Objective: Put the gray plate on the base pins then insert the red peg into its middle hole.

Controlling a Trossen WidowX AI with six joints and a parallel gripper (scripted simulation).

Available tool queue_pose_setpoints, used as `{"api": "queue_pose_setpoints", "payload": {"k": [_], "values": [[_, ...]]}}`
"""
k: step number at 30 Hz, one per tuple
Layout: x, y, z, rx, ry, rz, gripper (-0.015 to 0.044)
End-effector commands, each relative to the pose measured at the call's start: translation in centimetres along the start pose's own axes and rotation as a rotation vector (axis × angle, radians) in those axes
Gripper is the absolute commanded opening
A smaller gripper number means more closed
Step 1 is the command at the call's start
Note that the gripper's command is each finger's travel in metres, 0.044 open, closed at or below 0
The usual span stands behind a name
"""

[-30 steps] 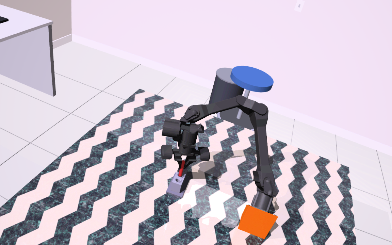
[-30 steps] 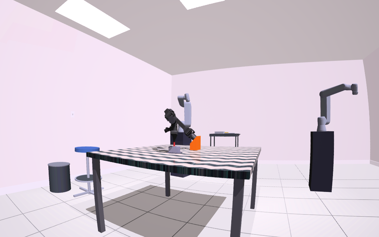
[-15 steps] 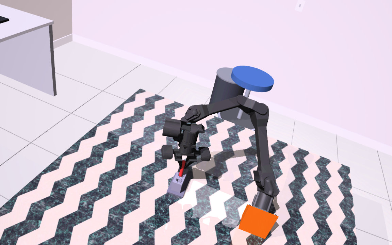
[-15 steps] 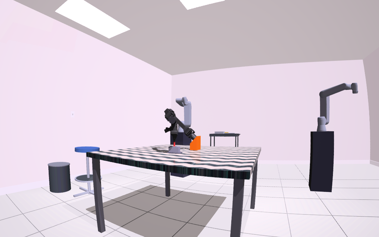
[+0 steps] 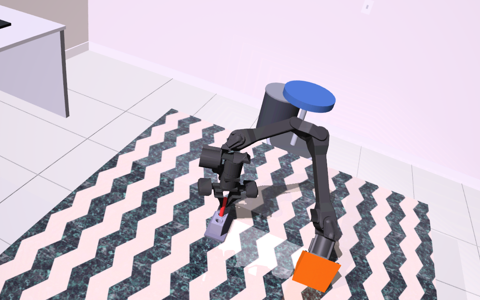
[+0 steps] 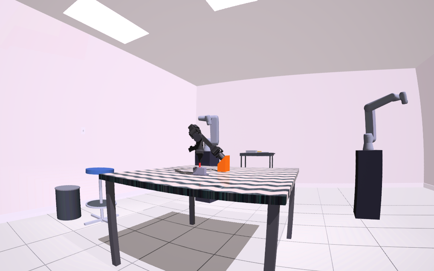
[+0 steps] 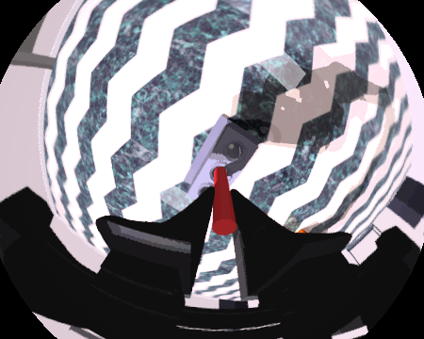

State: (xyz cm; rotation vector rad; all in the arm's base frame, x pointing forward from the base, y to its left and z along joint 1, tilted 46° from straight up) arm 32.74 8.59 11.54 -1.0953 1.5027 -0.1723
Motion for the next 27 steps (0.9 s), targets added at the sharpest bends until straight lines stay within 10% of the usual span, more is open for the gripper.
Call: {"api": "queue_pose_setpoints", "payload": {"k": [1,6,12,27], "values": [[-0.01,0.00,0.01,0.000,0.000,0.000,0.0000],[-0.01,0.00,0.01,0.000,0.000,0.000,0.0000],[-0.01,0.00,0.01,0.000,0.000,0.000,0.0150],[-0.39,0.08,-0.03,-0.008,0.001,-0.004,0.0150]]}}
Point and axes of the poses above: the point midway between the two fingers, 35 mm back from their tips, its own x axis out along the fingers, its own z axis across the jaws, y = z × x, the point moved 7 cm from there along -x, back along the fingers, and after that the axes turned 3 degrees about x, right-handed, at the moved point
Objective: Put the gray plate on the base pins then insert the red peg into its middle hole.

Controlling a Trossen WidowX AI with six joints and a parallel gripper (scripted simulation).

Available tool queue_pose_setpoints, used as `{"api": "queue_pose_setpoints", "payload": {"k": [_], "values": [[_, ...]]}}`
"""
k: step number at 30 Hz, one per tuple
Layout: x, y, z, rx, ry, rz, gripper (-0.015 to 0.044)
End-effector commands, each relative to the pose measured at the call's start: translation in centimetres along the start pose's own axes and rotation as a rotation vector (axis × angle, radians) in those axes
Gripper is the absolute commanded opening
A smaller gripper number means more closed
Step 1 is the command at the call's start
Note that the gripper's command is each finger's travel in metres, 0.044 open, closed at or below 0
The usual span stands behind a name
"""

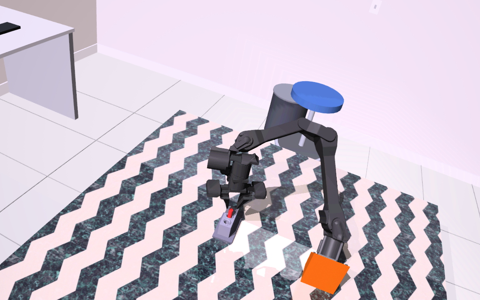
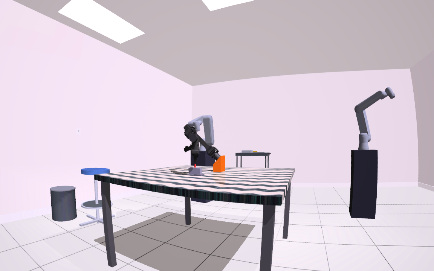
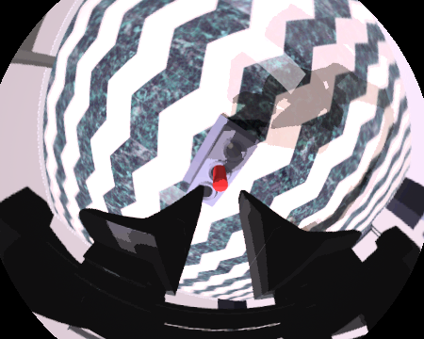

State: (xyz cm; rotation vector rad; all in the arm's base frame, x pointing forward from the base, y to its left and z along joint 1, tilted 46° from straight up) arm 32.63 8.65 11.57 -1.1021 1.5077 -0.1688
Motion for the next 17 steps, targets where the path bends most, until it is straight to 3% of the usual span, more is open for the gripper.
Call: {"api": "queue_pose_setpoints", "payload": {"k": [1,17], "values": [[-0.37,0.04,0.00,0.000,-0.002,-0.005,0.0150],[-0.99,0.46,-0.28,-0.001,-0.002,-0.004,0.0150]]}}
Point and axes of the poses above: the point midway between the two fingers, 35 mm back from their tips, its own x axis out along the fingers, its own z axis across the jaws, y = z × x, the point moved 7 cm from there along -x, back along the fingers, and after that the axes turned 3 degrees about x, right-handed, at the moved point
